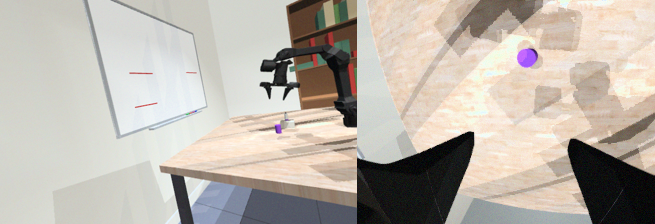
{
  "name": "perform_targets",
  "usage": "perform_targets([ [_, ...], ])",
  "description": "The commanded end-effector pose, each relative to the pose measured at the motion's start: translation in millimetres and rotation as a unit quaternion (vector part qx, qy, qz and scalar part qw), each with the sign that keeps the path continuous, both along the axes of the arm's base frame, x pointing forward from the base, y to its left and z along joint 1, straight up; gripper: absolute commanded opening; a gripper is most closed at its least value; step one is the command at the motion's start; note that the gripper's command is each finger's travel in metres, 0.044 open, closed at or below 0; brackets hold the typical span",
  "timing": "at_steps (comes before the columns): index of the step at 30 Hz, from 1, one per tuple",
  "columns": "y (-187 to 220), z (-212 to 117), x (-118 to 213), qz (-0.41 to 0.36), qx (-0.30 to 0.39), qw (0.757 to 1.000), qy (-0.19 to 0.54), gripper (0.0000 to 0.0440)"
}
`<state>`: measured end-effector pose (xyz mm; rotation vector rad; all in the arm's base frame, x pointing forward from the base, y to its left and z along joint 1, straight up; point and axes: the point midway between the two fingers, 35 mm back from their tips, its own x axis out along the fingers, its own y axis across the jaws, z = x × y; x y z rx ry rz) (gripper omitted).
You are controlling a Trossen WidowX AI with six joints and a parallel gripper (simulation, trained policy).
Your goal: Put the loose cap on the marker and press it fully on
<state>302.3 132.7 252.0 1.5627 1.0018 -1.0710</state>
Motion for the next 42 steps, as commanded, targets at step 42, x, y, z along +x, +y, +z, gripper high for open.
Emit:
perform_targets([
  [42,-21,-96,41,-0.054,-0.033,0.987,0.146,0.0327],
])
